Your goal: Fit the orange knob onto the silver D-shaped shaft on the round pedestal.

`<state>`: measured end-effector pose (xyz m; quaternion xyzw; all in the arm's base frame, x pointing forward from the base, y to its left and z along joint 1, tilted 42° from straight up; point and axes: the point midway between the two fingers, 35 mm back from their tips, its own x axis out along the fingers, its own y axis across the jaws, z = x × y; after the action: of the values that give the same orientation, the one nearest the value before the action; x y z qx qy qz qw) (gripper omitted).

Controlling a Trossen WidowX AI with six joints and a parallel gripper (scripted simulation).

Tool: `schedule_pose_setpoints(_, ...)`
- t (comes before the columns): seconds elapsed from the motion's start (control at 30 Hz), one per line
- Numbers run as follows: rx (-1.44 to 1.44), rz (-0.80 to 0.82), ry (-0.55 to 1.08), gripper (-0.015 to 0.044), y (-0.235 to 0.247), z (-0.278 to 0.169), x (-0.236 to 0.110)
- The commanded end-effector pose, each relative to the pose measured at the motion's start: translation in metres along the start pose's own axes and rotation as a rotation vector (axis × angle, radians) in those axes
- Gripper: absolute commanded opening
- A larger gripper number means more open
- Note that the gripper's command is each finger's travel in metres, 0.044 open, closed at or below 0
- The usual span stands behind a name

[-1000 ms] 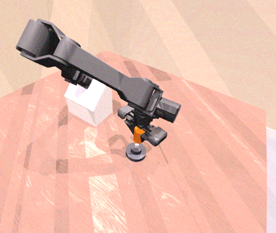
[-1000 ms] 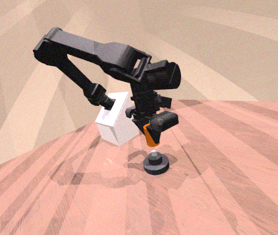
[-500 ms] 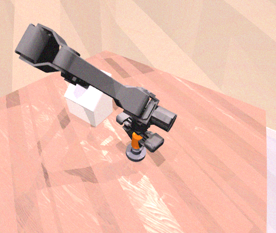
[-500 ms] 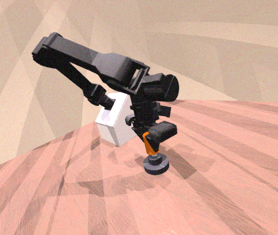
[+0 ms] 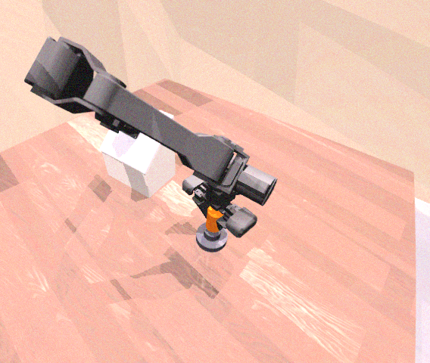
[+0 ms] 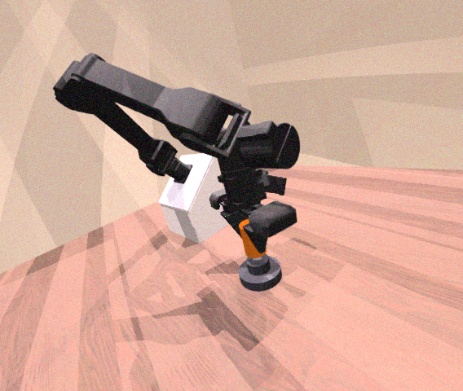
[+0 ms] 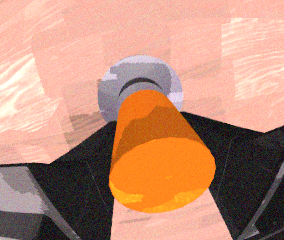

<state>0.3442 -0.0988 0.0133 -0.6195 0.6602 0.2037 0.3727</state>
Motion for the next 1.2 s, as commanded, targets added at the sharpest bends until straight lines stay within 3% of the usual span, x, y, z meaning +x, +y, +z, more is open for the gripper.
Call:
schedule_pose_setpoints(0.0,-0.002,-0.003,0.002,0.0000,0.0002,0.0001,0.0012)
schedule_pose_setpoints(0.43,-0.011,-0.003,0.001,0.0000,0.0018,-0.0002,-0.0040)
schedule_pose_setpoints(0.67,-0.209,-0.003,0.002,0.0000,-0.0003,-0.0004,-0.0040)
schedule_pose_setpoints(1.17,-0.212,-0.003,0.002,0.0000,0.0024,0.0018,0.0013)
